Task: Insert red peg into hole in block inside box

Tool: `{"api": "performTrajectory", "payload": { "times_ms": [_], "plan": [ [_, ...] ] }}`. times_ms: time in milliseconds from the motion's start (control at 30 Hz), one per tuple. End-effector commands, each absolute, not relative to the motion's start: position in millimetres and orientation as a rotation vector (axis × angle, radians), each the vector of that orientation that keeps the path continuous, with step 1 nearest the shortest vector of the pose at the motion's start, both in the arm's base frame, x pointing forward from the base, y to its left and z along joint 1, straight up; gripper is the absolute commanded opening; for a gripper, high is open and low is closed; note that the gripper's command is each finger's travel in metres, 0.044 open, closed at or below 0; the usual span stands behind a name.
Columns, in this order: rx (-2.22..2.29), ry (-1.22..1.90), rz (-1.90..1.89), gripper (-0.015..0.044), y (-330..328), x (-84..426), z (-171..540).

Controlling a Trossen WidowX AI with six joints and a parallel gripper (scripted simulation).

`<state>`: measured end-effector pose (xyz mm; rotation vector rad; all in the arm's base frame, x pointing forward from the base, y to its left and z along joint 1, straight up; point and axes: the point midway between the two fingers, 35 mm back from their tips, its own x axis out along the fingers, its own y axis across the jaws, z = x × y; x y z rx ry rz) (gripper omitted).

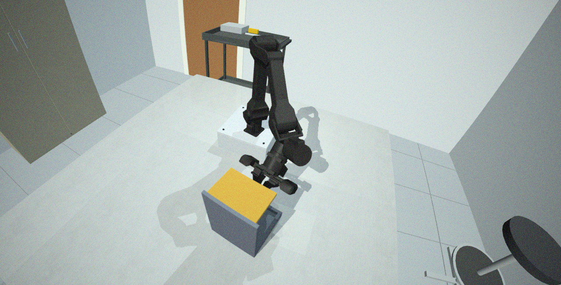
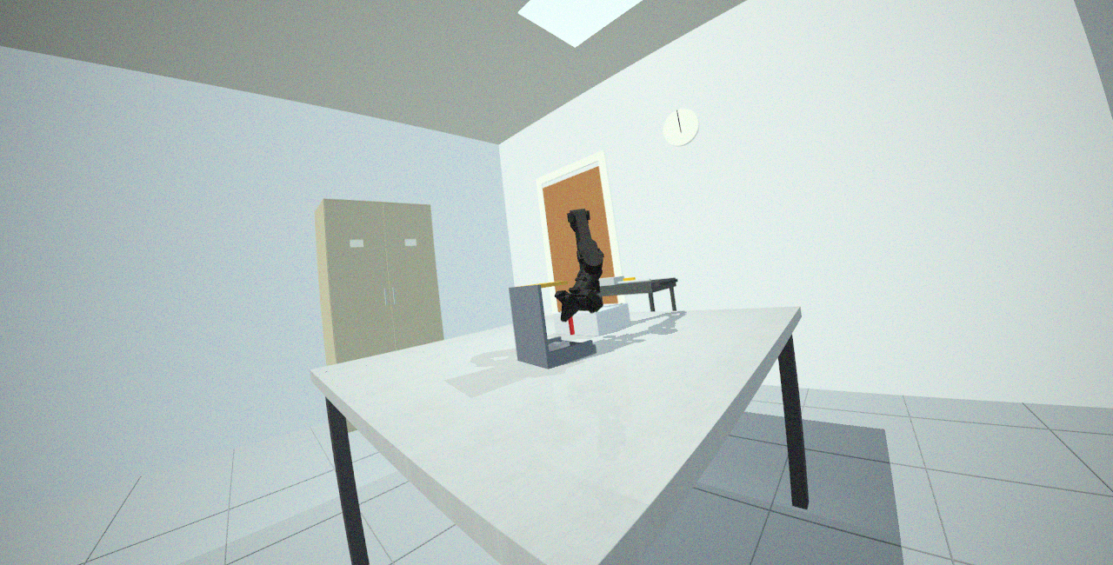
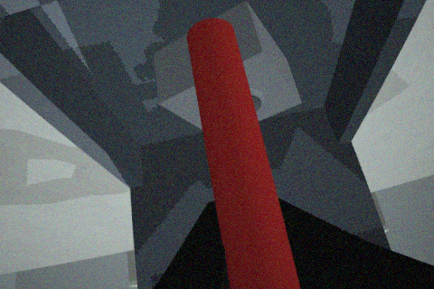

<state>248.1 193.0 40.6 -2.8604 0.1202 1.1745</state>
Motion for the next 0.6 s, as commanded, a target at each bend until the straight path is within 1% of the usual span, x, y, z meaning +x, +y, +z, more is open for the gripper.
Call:
{"api": "performTrajectory", "payload": {
  "times_ms": [0,400,567],
  "plan": [
    [-2.861,0.125,1.166,0.0000,197.5,252.9,40.5],
    [-2.863,0.124,1.162,0.0000,198.9,281.8,41.1],
    [-2.863,0.124,1.162,0.0000,197.8,283.6,41.2]
  ]
}}
